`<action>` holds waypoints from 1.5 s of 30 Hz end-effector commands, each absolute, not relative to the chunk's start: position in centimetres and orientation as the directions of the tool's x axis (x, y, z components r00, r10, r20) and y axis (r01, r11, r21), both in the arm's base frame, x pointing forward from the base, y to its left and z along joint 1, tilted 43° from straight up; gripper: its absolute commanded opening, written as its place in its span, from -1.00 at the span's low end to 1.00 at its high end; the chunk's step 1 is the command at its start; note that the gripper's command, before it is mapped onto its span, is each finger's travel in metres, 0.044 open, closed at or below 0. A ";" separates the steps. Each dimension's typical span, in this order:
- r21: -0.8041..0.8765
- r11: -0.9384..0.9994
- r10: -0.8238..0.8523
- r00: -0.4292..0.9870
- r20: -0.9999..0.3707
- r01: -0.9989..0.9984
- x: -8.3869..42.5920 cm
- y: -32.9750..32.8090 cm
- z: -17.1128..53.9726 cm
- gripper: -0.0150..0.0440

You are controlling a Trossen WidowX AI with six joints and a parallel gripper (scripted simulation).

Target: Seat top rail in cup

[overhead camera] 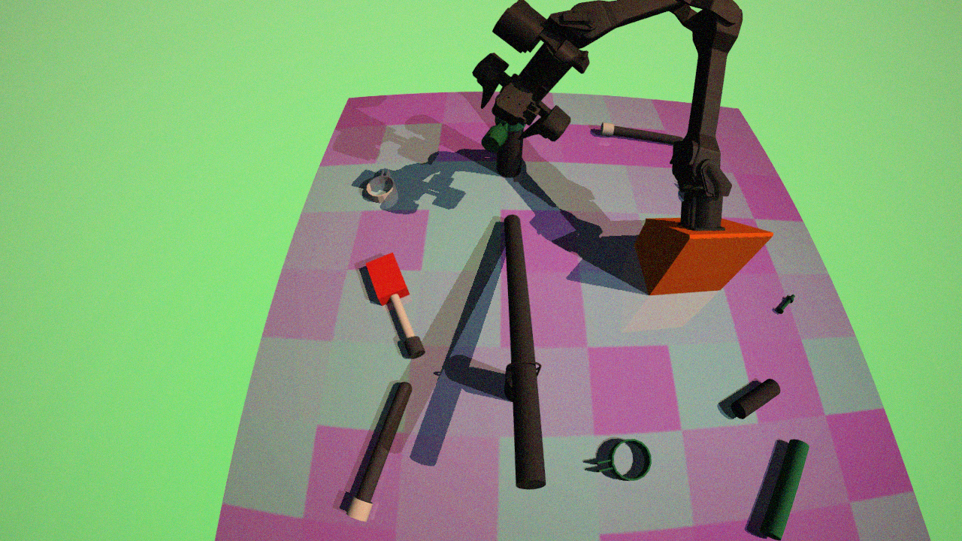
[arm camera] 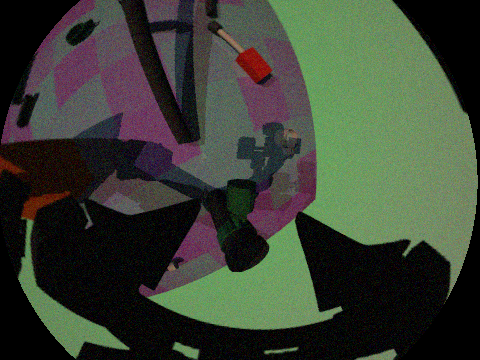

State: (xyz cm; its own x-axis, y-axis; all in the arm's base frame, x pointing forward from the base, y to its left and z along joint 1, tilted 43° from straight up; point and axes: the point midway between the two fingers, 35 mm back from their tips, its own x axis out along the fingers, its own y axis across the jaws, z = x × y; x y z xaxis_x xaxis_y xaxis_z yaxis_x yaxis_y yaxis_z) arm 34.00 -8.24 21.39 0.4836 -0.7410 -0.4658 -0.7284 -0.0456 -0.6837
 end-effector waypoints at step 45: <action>-0.671 -0.072 -0.740 0.491 -0.461 -0.738 37.0 -14.2 17.3 1.00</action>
